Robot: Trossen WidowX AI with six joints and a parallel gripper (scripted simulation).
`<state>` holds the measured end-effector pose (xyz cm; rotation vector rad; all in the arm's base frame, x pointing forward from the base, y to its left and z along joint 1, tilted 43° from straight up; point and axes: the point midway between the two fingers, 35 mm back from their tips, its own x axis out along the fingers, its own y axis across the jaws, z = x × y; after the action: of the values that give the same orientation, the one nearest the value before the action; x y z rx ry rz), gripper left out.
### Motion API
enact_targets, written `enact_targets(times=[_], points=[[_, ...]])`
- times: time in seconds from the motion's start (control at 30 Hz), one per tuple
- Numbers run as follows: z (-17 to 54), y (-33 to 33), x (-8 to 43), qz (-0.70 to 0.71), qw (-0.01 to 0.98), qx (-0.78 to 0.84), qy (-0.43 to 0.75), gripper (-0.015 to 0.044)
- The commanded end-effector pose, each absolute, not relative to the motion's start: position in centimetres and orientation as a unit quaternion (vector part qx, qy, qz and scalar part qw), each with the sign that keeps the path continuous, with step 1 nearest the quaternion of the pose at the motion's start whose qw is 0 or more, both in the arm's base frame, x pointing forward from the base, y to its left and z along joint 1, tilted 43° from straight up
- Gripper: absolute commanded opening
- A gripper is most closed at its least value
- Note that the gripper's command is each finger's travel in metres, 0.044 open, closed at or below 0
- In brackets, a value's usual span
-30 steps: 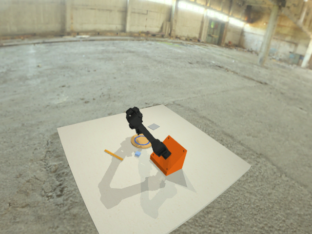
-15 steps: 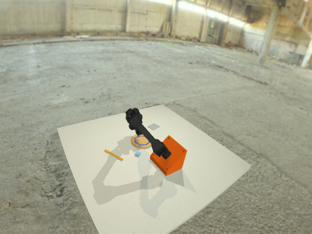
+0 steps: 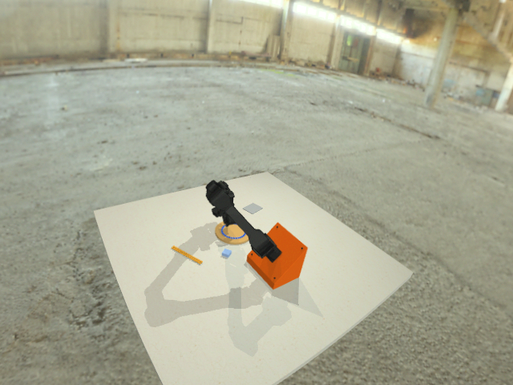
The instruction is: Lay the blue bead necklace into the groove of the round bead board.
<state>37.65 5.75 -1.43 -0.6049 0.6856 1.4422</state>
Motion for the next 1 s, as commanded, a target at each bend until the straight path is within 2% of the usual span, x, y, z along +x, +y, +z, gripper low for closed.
enact_targets(times=[0.0, 0.17, 0.97], points=[[-1.63, 5.94, 37.48, 0.638, 0.657, -0.263, 0.304, 0.0120], [-1.46, 5.76, 37.63, 0.637, 0.657, -0.267, 0.303, 0.0000], [-1.46, 5.76, 37.63, 0.637, 0.657, -0.267, 0.303, 0.0000]])
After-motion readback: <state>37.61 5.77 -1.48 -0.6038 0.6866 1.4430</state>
